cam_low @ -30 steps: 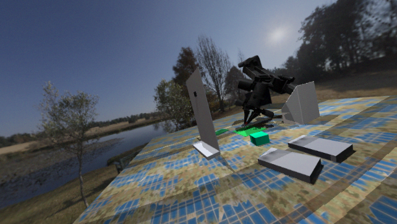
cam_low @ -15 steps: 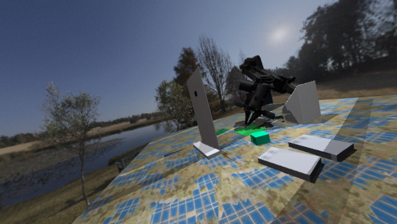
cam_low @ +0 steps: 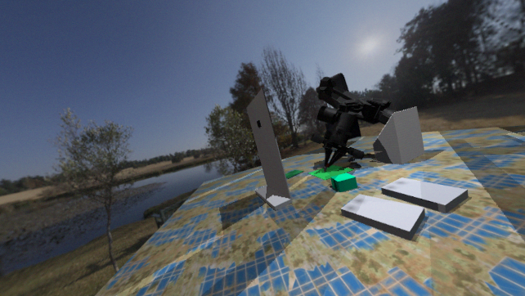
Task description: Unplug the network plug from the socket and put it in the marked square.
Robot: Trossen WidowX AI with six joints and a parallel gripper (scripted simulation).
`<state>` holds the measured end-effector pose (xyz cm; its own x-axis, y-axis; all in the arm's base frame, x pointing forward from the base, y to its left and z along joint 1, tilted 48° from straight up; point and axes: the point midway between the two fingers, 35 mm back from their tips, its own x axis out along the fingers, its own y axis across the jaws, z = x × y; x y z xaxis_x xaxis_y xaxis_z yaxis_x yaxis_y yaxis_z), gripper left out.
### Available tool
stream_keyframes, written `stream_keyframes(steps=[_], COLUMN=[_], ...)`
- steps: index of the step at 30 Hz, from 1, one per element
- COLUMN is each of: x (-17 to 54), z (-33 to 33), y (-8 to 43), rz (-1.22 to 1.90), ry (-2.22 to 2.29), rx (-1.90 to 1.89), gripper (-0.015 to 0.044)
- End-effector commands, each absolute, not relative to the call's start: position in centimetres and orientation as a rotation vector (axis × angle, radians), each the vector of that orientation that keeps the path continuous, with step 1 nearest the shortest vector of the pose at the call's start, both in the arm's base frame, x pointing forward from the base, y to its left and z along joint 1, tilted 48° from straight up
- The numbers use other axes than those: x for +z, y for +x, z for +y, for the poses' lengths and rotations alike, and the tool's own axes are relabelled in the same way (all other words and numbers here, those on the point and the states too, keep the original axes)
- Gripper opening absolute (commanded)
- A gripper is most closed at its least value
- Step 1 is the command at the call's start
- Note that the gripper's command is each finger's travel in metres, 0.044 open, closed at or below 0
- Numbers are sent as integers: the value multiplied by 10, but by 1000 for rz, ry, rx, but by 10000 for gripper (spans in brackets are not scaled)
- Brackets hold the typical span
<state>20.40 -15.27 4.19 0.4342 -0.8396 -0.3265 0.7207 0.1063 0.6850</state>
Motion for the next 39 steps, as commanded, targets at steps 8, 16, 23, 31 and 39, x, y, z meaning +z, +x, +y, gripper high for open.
stream_keyframes(steps=[8, 16, 23, 31, 39], x=[40, 39, 39, 39, 41], z=[-155, -156, -156, -156, -152], y=[204, 204, 204, 204, 203], rz=[-159, -162, -162, -162, -161], ry=[907, 909, 909, 910, 911], rx=[-1152, -1154, -1154, -1154, -1156], gripper=[0, 0, 105, 156, 156])
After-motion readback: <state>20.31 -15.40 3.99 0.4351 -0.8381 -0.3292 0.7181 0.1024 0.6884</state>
